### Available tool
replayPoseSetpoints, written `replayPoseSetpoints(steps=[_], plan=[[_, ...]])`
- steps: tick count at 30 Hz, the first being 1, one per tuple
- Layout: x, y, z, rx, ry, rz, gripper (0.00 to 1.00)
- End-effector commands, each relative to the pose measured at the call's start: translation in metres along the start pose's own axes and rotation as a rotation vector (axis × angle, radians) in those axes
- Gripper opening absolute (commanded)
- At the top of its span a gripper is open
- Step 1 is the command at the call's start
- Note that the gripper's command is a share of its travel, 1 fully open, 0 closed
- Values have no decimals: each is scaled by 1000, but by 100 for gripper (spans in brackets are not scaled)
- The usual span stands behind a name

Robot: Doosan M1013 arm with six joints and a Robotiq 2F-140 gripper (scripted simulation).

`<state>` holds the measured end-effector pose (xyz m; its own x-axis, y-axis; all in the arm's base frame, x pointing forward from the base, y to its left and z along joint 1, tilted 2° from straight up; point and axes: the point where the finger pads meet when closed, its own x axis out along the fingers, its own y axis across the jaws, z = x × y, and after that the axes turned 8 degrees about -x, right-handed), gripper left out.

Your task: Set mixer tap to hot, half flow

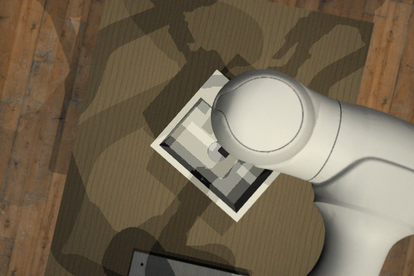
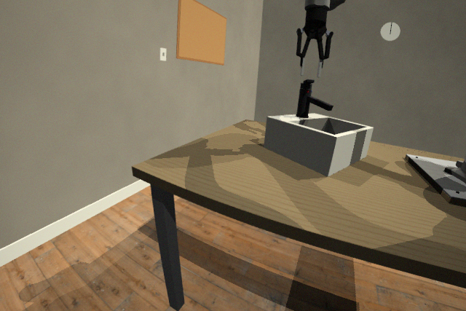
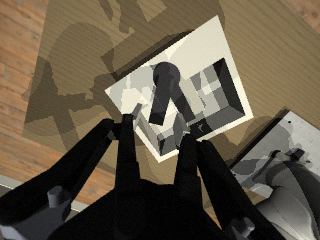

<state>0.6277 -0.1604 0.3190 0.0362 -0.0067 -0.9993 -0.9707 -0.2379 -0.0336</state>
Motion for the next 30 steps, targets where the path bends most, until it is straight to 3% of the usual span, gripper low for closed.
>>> replayPoseSetpoints(steps=[1, 30], plan=[[0, 0, 0, 0, 0, 0, 38], [2, 0, 0, 0, 0, 0, 38]])
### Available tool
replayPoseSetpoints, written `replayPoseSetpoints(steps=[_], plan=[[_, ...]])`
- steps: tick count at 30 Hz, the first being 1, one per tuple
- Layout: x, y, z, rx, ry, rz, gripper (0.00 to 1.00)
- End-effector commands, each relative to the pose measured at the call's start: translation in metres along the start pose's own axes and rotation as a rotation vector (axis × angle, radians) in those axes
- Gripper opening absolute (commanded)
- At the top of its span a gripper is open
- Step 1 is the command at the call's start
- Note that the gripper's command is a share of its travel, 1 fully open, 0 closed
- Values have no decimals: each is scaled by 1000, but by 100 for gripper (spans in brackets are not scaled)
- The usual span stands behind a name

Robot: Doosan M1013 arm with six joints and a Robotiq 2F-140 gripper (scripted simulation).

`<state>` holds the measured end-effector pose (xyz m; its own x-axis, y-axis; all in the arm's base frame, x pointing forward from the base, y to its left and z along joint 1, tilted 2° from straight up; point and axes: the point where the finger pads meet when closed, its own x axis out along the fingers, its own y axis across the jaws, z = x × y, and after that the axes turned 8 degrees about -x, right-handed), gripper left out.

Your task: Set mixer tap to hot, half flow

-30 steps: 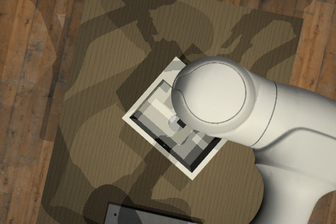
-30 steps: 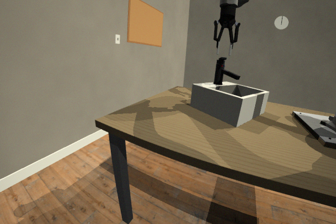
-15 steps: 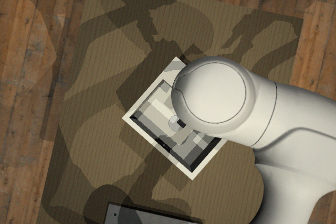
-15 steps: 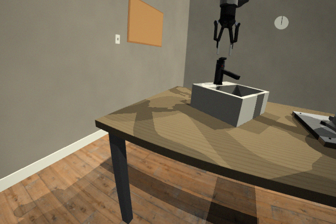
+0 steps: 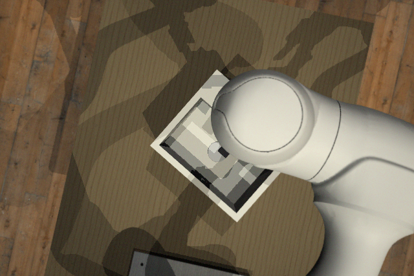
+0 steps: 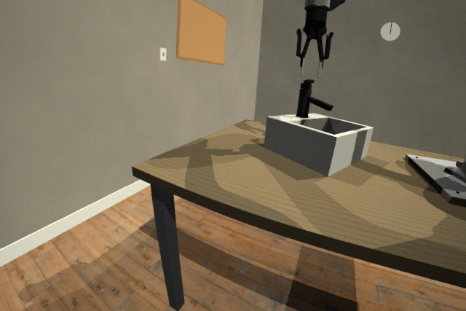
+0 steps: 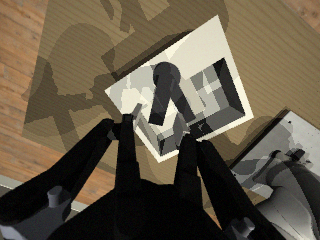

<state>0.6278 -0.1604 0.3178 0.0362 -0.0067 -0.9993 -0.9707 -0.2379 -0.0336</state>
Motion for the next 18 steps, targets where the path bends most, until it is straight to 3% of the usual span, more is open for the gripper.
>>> replayPoseSetpoints(steps=[1, 18], plan=[[2, 0, 0, 0, 0, 0, 38], [18, 0, 0, 0, 0, 0, 38]])
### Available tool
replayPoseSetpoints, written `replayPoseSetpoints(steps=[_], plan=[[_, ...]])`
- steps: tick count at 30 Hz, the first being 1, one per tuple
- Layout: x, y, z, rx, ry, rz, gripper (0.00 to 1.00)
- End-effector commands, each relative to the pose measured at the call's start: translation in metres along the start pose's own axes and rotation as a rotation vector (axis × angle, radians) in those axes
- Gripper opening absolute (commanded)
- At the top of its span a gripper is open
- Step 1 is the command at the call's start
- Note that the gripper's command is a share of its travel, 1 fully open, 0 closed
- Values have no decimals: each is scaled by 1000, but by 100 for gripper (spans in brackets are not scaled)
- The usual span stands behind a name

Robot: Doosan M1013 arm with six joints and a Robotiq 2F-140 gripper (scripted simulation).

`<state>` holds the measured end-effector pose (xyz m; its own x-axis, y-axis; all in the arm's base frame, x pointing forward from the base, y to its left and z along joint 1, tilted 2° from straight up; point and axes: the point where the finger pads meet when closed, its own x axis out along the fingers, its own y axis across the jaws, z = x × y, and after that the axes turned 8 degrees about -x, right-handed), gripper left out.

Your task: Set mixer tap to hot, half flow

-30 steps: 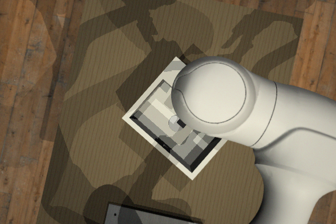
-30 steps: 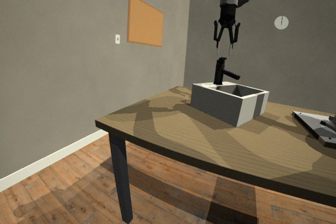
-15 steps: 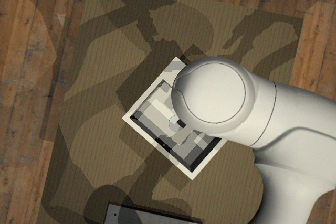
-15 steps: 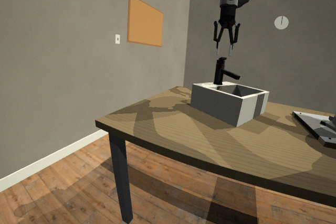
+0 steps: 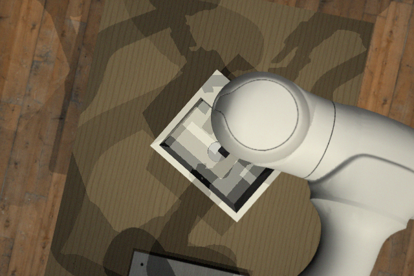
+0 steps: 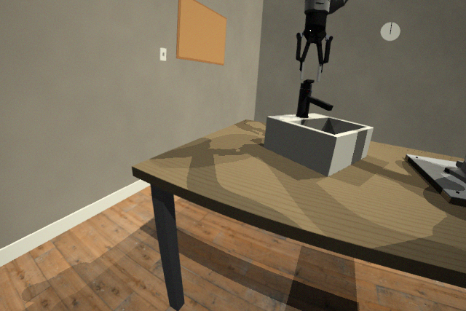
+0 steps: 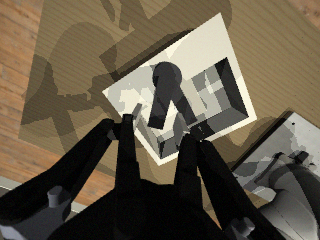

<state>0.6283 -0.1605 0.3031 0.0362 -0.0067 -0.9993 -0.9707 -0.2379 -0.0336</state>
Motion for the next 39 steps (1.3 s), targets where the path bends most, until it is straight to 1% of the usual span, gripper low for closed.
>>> replayPoseSetpoints(steps=[1, 11, 22, 39], plan=[[5, 0, 0, 0, 0, 0, 38], [20, 0, 0, 0, 0, 0, 38], [29, 0, 0, 0, 0, 0, 38], [33, 0, 0, 0, 0, 0, 38]])
